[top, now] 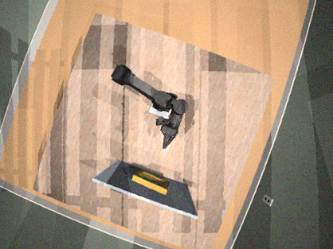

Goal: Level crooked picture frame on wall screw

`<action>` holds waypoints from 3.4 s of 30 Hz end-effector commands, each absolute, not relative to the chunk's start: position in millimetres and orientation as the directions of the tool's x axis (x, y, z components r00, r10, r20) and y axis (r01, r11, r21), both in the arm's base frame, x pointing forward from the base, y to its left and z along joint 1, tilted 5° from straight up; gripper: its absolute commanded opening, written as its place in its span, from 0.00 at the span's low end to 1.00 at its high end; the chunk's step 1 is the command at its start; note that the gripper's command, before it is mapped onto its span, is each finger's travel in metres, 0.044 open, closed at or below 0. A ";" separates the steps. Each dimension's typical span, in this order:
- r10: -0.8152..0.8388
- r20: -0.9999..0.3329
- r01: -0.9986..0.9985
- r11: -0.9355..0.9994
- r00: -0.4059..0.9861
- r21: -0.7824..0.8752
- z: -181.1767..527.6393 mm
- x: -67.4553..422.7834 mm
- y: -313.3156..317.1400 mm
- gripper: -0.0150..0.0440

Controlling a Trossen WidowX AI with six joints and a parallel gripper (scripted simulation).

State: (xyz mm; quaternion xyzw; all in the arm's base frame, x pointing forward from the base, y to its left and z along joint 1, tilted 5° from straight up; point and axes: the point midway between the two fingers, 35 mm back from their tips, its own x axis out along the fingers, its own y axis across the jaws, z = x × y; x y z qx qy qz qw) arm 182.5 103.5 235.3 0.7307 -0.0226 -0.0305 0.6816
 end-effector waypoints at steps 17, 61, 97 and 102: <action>-0.079 -0.013 0.007 -0.077 0.997 0.997 235.6 182.3 102.7 0.69; -0.079 -0.013 0.007 -0.077 0.997 0.997 235.6 182.3 102.7 0.69; -0.079 -0.006 0.000 -0.078 0.997 0.997 195.7 259.5 94.9 0.69; -0.079 -0.006 0.000 -0.078 0.997 0.997 196.0 261.0 95.1 0.69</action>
